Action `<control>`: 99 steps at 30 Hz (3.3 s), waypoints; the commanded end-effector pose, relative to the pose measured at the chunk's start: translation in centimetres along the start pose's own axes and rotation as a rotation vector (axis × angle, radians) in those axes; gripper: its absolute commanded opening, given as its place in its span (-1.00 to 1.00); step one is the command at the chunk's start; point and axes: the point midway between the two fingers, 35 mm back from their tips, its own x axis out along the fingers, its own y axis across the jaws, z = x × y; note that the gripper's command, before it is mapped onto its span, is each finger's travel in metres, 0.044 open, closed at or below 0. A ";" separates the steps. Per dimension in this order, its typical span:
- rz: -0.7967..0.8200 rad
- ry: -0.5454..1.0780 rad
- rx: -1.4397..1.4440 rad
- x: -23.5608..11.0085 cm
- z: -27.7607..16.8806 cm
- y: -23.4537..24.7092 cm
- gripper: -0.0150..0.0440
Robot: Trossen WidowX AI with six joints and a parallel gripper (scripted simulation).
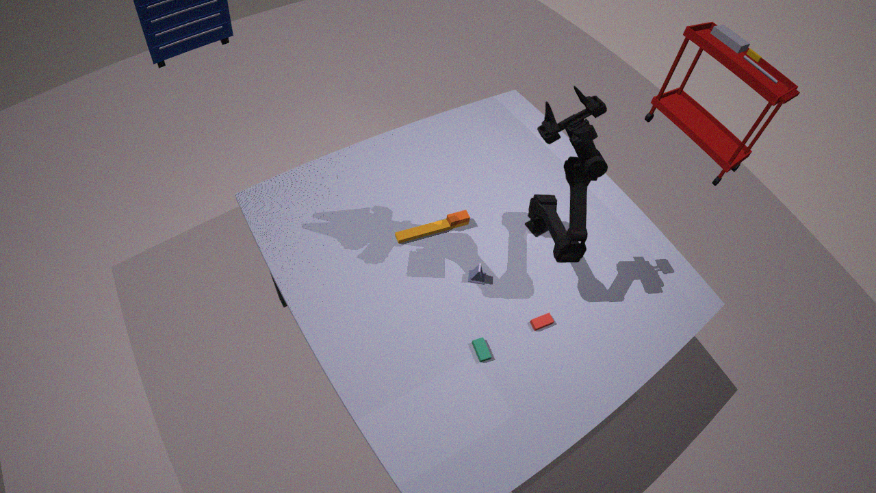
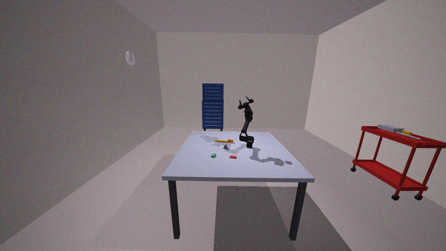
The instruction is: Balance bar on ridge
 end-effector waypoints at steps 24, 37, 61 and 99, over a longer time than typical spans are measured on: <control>-0.011 0.256 0.429 2.6 -12.7 -1.7 0.58; 0.056 0.466 0.646 4.1 -20.0 1.9 0.58; 0.398 0.881 0.880 3.6 -28.1 16.6 0.58; 1.215 1.386 0.740 -6.9 -25.0 38.9 0.58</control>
